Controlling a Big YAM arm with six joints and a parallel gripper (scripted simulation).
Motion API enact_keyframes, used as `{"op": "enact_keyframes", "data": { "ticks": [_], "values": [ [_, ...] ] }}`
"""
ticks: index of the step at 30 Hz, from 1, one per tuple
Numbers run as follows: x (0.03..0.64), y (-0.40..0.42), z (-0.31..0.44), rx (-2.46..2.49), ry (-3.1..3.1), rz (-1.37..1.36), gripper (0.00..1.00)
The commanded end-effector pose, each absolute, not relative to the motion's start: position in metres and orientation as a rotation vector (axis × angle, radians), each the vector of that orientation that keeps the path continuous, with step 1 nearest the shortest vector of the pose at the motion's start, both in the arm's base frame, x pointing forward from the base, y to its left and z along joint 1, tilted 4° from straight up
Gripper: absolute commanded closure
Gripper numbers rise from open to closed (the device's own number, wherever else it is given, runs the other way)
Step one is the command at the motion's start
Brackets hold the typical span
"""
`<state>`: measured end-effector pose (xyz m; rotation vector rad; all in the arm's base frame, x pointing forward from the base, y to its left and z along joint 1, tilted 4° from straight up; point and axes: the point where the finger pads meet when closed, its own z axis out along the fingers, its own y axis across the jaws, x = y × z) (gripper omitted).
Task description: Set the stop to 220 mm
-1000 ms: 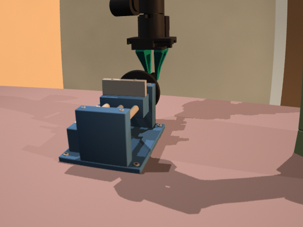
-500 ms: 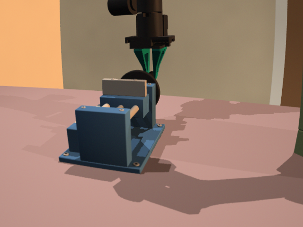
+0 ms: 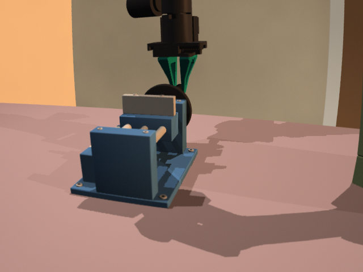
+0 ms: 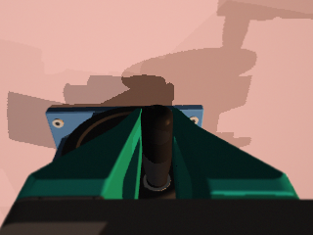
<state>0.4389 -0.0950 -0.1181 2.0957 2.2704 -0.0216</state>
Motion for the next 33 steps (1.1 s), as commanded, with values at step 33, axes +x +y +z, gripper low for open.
{"op": "enact_keyframes", "data": {
  "ticks": [33],
  "values": [
    [0.499,-0.09,-0.101,2.057,2.233,0.035,0.94]
  ]
}}
